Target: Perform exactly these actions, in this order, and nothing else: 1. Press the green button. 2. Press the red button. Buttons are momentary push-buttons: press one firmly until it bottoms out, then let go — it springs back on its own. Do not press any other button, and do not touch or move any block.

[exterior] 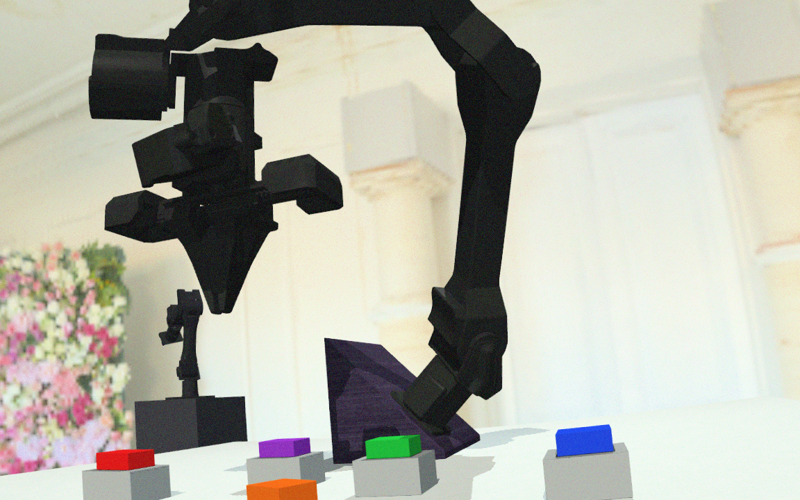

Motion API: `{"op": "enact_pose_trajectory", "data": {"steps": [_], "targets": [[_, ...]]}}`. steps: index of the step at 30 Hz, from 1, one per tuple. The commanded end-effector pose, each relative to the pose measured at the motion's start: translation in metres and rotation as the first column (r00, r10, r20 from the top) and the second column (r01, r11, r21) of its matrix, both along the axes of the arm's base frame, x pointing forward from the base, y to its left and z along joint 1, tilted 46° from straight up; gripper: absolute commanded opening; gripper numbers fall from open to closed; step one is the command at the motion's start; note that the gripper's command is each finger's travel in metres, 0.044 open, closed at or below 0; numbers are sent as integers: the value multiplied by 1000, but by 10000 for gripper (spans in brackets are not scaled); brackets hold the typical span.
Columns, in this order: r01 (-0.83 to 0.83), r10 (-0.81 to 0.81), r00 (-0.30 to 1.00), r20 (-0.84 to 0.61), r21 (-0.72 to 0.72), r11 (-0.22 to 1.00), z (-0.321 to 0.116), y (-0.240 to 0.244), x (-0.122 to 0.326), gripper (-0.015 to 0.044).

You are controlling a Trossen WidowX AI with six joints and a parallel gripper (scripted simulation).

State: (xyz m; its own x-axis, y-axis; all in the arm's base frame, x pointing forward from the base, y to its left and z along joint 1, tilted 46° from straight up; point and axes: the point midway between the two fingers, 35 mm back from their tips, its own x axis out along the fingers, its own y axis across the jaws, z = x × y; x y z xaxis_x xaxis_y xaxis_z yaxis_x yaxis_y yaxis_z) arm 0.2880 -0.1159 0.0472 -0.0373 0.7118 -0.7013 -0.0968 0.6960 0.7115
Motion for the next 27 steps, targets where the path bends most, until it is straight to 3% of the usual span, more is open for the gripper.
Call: {"op": "enact_pose_trajectory", "data": {"steps": [1, 4, 10, 17, 27], "targets": [[-5, 5, 1000, 1, -6, 1000, -42, -34, 10, 20], [-6, 6, 1000, 3, -6, 1000, -70, -54, 14, 20], [-6, 6, 1000, 3, -6, 1000, -72, -55, 14, 20], [-6, 6, 1000, 4, -4, 1000, -114, -13, 12, 20], [-6, 6, 1000, 4, -4, 1000, -122, -5, 12, 20]]}}
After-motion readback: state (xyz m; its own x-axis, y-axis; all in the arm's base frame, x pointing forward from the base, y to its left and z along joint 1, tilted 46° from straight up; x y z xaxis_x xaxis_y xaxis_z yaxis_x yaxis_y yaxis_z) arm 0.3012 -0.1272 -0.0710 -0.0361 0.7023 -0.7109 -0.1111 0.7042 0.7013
